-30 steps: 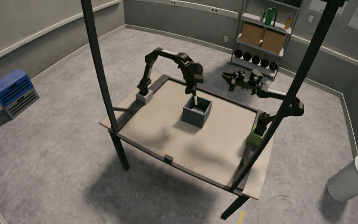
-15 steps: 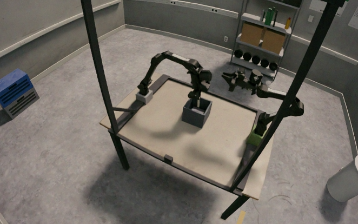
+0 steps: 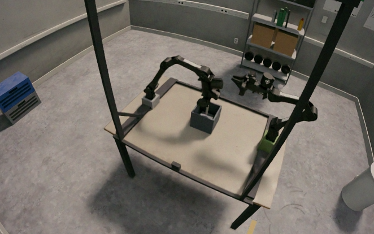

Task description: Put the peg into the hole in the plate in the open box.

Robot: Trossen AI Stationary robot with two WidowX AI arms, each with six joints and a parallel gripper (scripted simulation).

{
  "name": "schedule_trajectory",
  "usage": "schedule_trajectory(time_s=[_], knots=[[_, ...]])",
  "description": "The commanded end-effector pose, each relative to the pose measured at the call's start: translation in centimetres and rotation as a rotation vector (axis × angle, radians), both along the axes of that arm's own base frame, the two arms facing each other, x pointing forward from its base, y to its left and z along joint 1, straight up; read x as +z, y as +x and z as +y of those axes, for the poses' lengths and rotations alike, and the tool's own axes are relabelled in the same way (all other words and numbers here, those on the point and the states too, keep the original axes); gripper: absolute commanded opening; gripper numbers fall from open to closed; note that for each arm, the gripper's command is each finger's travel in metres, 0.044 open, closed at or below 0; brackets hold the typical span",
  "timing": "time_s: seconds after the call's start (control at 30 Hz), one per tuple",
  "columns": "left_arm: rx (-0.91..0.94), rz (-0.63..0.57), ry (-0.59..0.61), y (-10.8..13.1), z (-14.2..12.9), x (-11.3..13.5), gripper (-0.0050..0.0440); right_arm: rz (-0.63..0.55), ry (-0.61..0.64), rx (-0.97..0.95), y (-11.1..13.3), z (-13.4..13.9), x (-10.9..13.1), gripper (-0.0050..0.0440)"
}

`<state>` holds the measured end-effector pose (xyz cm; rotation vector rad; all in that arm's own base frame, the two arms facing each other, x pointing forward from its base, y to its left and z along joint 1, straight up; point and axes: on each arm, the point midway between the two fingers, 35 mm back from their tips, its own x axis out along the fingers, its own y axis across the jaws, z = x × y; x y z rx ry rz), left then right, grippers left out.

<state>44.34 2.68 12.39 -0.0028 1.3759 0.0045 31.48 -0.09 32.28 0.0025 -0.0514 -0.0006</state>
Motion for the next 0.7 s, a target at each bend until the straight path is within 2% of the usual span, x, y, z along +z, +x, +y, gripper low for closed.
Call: schedule_trajectory(time_s=[0.0,0.2,0.67], knots=[[-0.002,-0.023,0.006,0.01,0.12,0.72,-0.005,-0.023,-0.004,0.002,-0.24,0.01,0.86,0.0126],[-0.002,-0.043,0.006,-0.04,0.14,1.04,-0.005,-0.023,-0.004,0.002,-0.24,0.01,0.86,0.0126],[-0.002,-0.046,0.002,-0.01,0.13,0.04,-0.005,-0.023,-0.004,0.002,-0.24,0.01,0.86,0.0126]])
